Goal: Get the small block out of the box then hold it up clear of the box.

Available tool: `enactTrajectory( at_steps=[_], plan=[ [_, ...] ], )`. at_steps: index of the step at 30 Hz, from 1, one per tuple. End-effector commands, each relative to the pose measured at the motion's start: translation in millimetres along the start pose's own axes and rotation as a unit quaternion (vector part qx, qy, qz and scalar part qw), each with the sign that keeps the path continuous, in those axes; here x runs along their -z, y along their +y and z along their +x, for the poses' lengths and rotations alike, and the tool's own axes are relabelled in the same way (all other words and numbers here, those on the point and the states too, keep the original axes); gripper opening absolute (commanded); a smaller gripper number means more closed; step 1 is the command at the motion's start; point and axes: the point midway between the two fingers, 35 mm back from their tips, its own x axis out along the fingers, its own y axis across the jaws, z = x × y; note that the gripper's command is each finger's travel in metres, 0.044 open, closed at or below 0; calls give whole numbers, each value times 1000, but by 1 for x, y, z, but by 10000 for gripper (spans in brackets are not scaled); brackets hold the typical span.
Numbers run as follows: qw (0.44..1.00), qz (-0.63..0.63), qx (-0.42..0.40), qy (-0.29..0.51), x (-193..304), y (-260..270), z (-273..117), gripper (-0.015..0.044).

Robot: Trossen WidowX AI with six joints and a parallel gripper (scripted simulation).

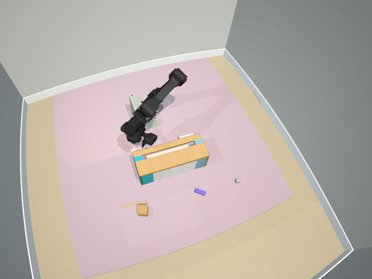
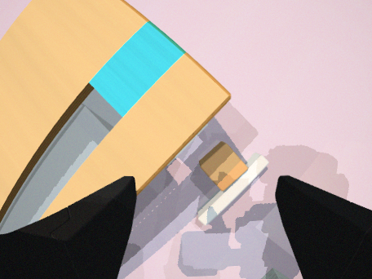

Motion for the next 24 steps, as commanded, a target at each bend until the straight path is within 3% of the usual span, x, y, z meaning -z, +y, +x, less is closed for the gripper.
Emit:
enactTrajectory(
  at_steps=[1,8,14,21,24],
  plan=[
    [893,446,-55,28,2,-11,-1,285],
    [759,644,-70,56,2,-17,-2,285],
    [612,782,-75,85,3,-21,-3,285],
    [412,901,-67,120,3,-25,-5,285],
    [372,917,-64,126,4,-26,-5,285]
  ],
)
